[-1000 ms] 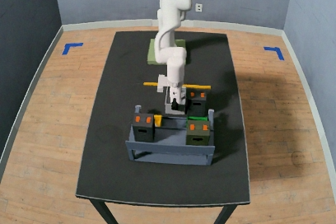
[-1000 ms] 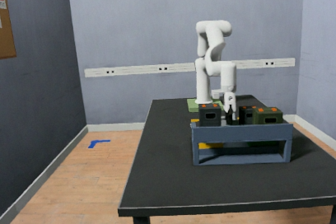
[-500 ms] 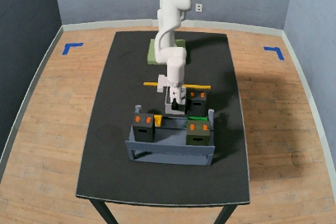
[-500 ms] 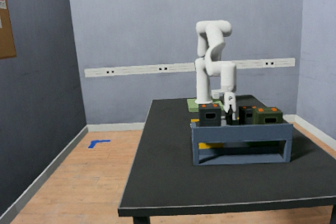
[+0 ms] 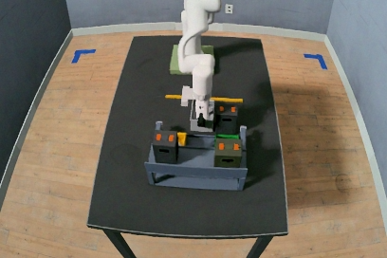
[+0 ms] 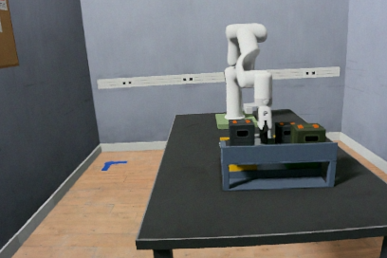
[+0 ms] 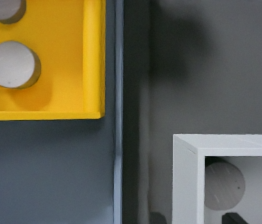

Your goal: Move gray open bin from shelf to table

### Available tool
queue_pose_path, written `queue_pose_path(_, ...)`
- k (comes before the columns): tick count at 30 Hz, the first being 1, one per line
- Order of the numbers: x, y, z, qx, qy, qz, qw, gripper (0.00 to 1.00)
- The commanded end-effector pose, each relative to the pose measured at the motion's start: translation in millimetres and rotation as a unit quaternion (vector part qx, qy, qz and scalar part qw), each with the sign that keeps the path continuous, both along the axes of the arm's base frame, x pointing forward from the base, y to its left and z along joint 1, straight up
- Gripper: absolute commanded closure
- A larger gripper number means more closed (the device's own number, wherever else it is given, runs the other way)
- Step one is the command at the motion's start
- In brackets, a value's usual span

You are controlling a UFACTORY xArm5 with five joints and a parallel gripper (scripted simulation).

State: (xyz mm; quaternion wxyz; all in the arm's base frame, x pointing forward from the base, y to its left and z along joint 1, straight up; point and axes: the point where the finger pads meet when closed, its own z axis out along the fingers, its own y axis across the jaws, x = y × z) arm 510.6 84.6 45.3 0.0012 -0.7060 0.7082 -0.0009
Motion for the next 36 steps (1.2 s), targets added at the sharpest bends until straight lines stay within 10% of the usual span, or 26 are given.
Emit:
queue_pose_path(1,1.7,0.3,2.0,0.0,-0.002,0.0,1.0,0.66)
queue_pose_path(36,1.2,0.4,61.9,-0.001,-0.002,0.0,1.0,0.66)
